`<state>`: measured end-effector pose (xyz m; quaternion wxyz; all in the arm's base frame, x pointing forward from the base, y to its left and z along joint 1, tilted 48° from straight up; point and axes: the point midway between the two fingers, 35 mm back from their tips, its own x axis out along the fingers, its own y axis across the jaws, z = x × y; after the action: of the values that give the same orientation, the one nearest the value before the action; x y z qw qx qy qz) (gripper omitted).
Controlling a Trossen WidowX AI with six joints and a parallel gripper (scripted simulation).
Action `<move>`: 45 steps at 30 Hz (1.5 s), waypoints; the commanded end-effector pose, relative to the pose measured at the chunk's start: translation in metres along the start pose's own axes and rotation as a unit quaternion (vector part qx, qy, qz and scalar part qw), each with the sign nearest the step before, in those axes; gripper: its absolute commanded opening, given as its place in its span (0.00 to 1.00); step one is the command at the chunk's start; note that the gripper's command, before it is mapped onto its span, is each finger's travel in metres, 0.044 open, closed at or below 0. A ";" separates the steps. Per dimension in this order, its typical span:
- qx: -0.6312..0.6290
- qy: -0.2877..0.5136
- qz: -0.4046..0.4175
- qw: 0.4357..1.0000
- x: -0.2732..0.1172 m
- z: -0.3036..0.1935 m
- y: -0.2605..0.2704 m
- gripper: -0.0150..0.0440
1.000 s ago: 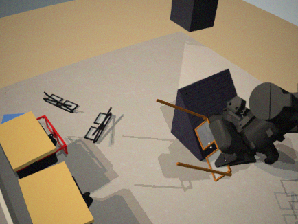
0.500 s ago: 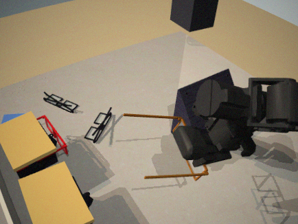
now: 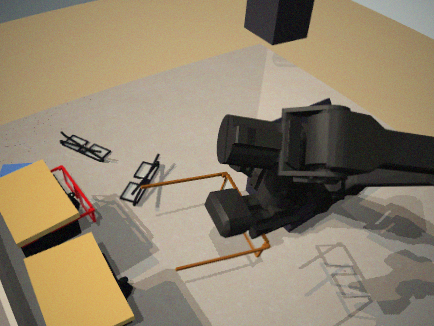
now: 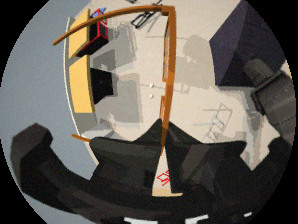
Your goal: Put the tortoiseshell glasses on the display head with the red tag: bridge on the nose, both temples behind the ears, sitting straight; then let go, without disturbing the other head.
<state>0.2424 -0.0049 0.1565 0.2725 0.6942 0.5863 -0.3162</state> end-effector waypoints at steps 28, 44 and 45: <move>-0.059 0.066 -0.086 0.992 0.058 0.037 0.015 0.25; -0.059 0.066 -0.086 0.992 0.073 0.036 0.013 0.25; -0.059 0.066 -0.086 0.992 0.074 0.036 0.013 0.25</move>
<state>0.2603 0.0102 0.0801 0.2496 0.6418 0.6786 -0.2556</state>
